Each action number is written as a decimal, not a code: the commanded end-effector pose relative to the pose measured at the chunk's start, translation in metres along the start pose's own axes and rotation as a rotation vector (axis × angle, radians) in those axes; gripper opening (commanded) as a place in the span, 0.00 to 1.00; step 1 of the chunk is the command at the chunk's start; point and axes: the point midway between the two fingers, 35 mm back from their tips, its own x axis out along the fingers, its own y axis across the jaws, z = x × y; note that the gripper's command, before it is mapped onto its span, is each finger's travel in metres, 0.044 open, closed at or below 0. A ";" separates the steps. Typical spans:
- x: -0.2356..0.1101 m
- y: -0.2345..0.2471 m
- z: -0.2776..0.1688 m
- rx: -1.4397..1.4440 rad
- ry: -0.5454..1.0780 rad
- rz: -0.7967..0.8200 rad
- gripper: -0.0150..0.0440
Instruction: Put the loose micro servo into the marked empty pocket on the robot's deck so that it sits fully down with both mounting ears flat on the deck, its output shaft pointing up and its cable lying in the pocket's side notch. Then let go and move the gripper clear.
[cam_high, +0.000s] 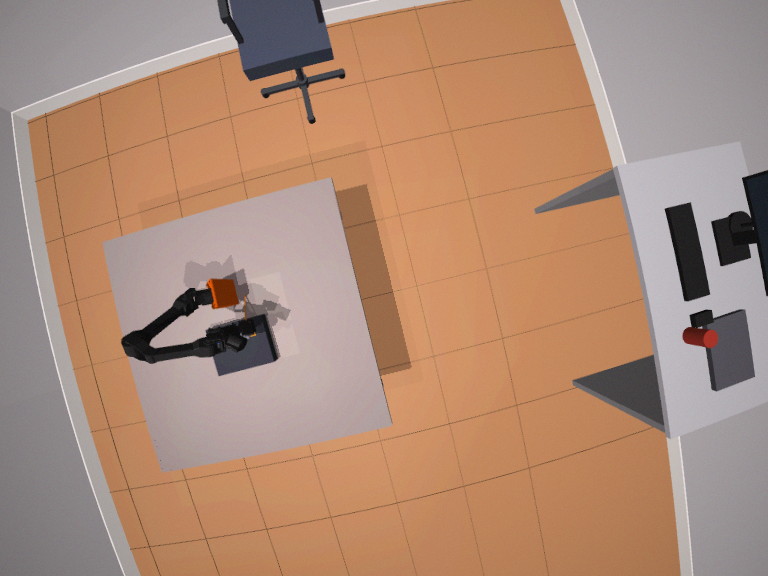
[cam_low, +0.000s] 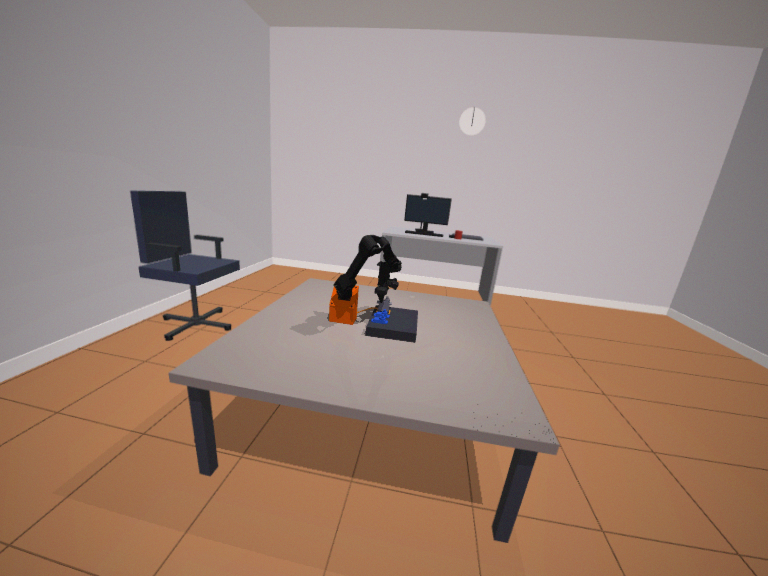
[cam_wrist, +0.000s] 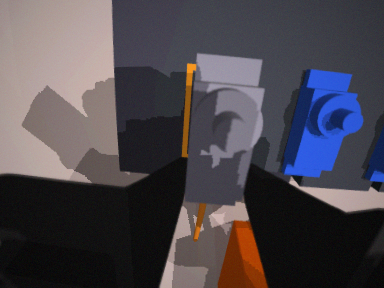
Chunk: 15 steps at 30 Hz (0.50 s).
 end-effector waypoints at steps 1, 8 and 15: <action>0.004 0.000 0.000 -0.009 -0.007 -0.004 0.25; 0.010 0.000 0.000 -0.009 -0.007 -0.005 0.25; 0.016 0.000 0.000 -0.009 -0.008 -0.005 0.25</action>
